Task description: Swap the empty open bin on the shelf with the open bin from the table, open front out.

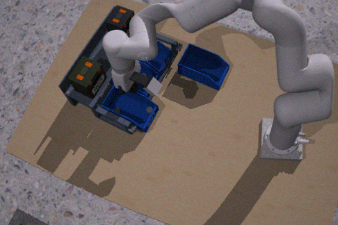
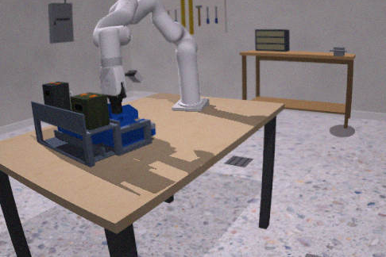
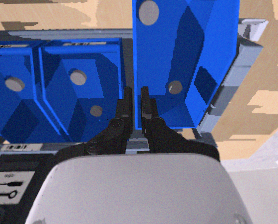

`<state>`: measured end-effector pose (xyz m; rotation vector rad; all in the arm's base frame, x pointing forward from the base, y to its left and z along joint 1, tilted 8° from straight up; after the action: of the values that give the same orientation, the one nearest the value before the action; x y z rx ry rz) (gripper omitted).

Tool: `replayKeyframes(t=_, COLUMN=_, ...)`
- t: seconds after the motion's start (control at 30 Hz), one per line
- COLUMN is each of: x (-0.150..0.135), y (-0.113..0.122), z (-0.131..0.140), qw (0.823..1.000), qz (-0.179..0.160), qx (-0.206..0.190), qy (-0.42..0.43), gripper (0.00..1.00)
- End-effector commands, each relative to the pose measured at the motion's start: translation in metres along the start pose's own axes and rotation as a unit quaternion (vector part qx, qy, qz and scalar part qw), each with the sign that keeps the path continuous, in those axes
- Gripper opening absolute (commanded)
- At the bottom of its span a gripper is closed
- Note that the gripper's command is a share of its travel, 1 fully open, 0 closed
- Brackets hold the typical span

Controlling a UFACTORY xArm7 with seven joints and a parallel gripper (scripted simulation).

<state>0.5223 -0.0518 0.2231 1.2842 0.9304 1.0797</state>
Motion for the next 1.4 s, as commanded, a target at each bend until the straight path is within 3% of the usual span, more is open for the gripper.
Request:
replayKeyframes(t=0.0, x=0.000, y=0.011, z=0.000, qw=1.000, qz=0.000, qx=-0.002, qy=0.000, gripper=0.10)
replayKeyframes(t=0.7, x=0.000, y=0.040, z=-0.001, qw=1.000, qz=0.000, qx=-0.002, qy=0.000, gripper=0.10)
replayKeyframes(t=1.37, x=0.000, y=0.052, z=-0.002, qw=1.000, qz=0.000, qx=-0.002, qy=0.000, gripper=0.10)
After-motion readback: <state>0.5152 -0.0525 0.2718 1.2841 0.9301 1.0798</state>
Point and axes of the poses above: the point where the finger pads meet when closed, its own y axis back along the fingers, its own x axis across the jaws, z = x × y, the point moved 5 cm from there along y, back along the fingers, and after that the axes turned 1 degree about -y, right-handed, at the moved point
